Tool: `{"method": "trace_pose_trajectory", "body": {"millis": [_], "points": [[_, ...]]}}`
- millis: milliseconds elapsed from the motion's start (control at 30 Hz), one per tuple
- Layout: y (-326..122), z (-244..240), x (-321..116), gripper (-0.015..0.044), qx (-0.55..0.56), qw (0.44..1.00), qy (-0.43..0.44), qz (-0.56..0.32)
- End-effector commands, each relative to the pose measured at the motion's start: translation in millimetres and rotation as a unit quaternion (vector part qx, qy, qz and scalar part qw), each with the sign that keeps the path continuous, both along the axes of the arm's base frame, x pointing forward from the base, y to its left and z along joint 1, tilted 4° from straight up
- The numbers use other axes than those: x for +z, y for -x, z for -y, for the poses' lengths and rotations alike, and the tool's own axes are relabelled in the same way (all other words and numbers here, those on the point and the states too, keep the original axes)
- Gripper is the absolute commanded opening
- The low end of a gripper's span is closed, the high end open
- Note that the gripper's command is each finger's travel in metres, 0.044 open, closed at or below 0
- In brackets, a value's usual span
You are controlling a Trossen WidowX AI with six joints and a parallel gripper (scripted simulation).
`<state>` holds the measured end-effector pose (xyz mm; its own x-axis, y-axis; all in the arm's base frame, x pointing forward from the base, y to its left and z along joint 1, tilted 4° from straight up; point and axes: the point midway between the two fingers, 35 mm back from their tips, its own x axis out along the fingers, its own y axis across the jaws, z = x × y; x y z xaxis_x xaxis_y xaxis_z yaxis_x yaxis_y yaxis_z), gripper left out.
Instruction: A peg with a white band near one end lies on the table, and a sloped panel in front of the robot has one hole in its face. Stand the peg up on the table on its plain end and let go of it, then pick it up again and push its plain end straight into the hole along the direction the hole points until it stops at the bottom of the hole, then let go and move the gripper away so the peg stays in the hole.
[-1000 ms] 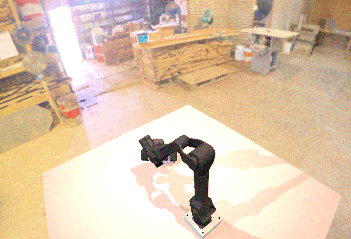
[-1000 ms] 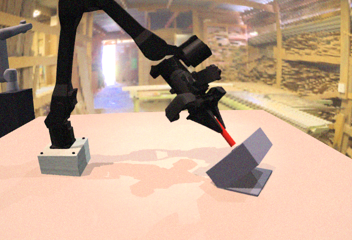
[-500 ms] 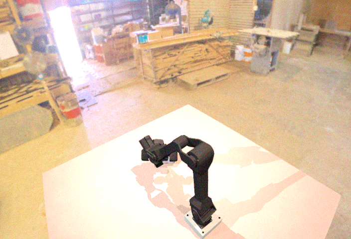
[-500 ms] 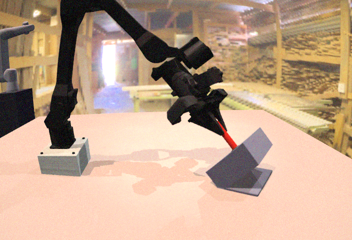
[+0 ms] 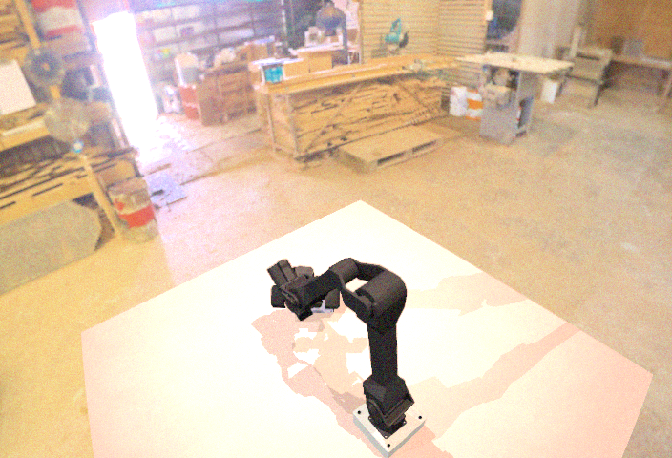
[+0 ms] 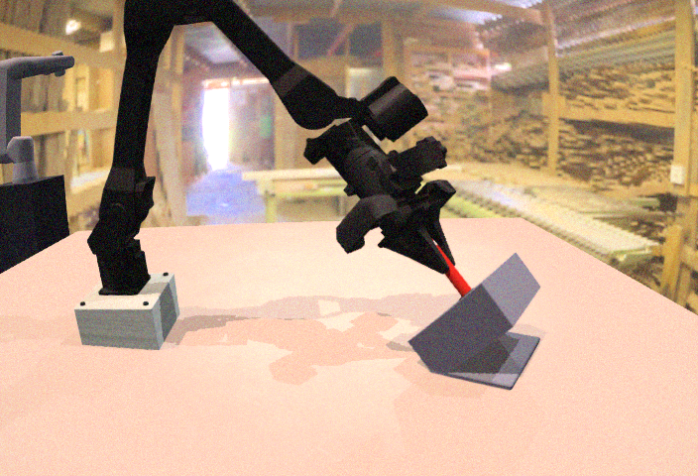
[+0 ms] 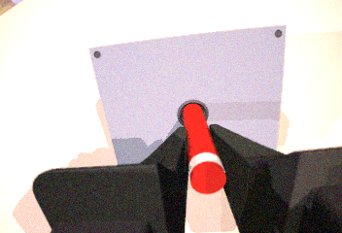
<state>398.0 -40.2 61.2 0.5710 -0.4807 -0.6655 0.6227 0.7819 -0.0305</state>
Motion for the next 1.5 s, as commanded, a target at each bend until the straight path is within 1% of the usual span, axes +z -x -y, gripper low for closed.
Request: {"method": "trace_pose_trajectory", "body": {"millis": [0, 1433, 1467], "points": [[-2, 1, -3, 0.0000, 0.002, 1.000, 0.000, -0.003], [-10, 8, -13, 0.0000, 0.000, 1.000, 0.000, 0.000], [-10, 8, -13, 0.0026, 0.000, 1.000, 0.000, 0.000]]}}
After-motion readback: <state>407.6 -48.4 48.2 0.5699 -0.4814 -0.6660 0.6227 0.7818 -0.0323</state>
